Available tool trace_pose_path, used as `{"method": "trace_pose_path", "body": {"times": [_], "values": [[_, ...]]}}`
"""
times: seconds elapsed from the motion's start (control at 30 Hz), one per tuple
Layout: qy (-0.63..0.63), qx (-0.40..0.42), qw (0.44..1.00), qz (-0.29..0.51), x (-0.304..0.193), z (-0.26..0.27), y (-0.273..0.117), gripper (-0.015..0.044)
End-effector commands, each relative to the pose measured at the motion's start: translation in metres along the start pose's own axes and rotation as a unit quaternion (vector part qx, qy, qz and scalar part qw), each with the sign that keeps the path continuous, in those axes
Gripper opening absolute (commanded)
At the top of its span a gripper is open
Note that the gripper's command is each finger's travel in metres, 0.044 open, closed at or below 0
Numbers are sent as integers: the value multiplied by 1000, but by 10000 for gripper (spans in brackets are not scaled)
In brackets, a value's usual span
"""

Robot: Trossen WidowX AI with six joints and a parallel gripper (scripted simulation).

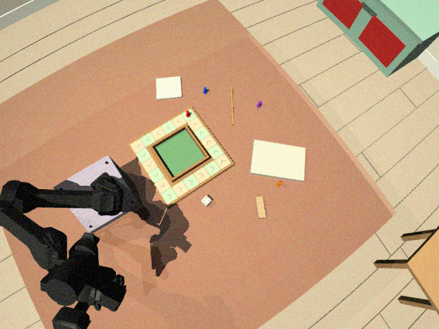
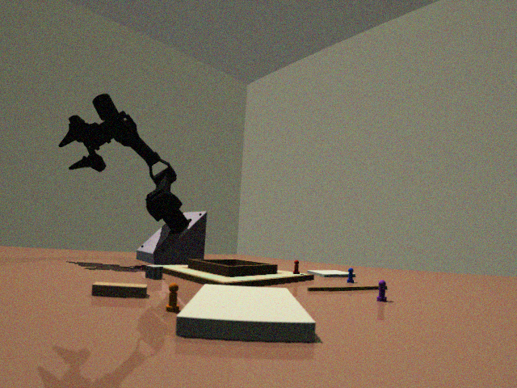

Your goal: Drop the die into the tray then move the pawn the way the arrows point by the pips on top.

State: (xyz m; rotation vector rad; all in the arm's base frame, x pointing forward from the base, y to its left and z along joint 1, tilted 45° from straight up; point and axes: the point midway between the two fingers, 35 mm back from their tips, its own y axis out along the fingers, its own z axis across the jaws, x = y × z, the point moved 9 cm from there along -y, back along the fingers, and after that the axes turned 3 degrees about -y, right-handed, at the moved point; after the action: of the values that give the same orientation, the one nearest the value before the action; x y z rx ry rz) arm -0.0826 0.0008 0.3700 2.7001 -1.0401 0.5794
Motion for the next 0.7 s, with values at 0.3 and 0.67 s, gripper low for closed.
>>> {"method": "trace_pose_path", "body": {"times": [0.3,0.67], "values": [[-110,70,982,-133,112,43,2,275],[-198,219,924,-243,204,135,-30,275]]}}
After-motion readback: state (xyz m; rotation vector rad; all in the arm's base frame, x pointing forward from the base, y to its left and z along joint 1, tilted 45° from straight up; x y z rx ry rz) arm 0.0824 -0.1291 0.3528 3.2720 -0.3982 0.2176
